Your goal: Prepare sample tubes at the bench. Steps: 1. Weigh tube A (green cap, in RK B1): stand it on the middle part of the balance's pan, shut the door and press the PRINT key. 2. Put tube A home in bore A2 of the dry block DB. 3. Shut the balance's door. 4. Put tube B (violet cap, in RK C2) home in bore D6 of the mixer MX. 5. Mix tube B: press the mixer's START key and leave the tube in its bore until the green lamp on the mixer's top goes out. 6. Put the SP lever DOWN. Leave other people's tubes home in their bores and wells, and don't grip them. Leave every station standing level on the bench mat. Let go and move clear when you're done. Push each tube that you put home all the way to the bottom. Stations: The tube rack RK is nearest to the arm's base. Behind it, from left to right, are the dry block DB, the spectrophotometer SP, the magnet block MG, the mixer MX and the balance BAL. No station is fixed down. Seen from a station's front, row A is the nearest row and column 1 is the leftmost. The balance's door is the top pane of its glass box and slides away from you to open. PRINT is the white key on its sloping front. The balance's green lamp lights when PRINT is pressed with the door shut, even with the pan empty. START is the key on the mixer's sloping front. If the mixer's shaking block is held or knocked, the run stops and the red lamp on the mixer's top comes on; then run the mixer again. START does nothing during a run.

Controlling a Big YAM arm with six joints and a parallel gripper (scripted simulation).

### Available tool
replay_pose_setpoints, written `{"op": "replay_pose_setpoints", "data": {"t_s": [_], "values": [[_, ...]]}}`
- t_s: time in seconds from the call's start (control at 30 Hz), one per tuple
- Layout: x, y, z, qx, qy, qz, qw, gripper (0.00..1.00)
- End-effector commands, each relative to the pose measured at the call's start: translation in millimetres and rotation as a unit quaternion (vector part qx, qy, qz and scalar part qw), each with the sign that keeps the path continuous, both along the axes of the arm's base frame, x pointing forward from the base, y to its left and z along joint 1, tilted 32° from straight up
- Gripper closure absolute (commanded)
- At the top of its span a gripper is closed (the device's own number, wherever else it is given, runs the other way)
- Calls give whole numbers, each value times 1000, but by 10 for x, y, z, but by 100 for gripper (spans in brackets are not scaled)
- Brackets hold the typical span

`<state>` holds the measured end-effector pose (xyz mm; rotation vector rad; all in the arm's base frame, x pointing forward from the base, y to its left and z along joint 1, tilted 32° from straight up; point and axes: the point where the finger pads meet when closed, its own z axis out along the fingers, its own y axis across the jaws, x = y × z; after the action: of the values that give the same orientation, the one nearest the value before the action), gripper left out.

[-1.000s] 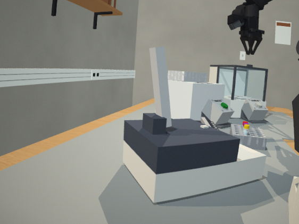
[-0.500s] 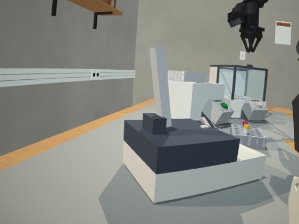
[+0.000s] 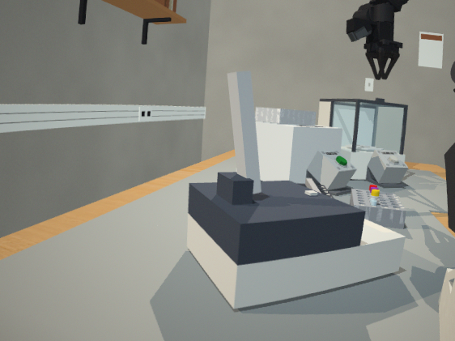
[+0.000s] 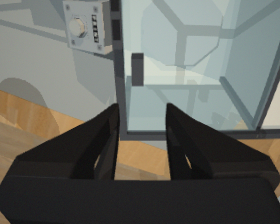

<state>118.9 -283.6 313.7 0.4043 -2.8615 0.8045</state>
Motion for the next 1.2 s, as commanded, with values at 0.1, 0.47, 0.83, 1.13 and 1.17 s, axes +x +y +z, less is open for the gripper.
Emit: {"op": "replay_pose_setpoints", "data": {"t_s": [0.1, 0.47, 0.83, 1.13, 1.17], "values": [[21, -14, 152, -11, -8, -1, 1000, 70], [43, 79, -3, -9, 6, 23, 1000, 64], [213, 405, -556, -7, 35, 75, 997, 64], [367, 712, -1095, 7, 83, 140, 987, 64], [386, 757, -1167, 8, 90, 152, 984, 64]]}}
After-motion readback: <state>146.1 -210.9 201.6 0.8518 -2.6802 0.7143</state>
